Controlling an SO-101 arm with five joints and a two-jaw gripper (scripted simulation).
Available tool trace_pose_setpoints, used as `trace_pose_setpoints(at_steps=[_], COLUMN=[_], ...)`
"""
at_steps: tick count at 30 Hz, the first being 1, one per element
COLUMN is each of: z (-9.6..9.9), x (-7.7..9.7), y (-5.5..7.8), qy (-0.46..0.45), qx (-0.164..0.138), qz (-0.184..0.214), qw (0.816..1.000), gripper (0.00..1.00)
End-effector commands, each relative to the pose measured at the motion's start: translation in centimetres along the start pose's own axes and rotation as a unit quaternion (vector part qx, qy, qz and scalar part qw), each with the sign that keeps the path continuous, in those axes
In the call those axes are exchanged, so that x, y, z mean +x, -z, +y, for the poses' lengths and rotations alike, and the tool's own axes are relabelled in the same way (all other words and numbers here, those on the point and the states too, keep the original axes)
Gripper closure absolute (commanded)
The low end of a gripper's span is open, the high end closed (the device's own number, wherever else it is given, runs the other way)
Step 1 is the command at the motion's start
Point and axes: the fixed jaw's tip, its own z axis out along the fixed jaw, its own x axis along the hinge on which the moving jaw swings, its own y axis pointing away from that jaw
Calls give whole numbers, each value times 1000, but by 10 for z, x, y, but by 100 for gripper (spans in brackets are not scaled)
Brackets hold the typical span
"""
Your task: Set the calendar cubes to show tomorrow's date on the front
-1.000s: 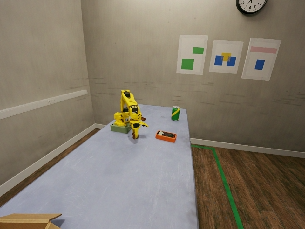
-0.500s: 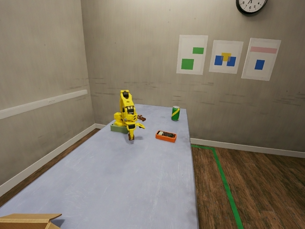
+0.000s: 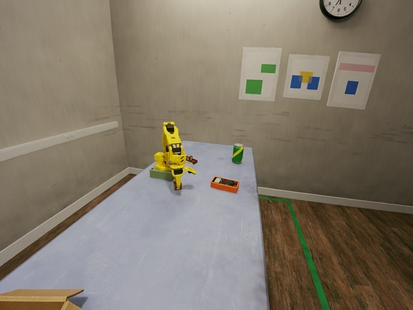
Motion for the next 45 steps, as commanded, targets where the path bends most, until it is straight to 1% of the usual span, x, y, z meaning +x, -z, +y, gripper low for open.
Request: trace_pose_setpoints(at_steps=[1,9,18,26,35,45], z=[-2,-2,-2,-2,-2,-2], x=[2,2,2,2,2,2], y=[-1,-1,-7,-7,-13,-14], qy=[-1,-1,-1,-1,-1,-1], qx=[2,2,2,2,2,2], qz=[-1,-1,-1,-1,-1,-1], qw=[1000,1000,1000,1000,1000,1000], gripper=[100,100,100,100,100,100])
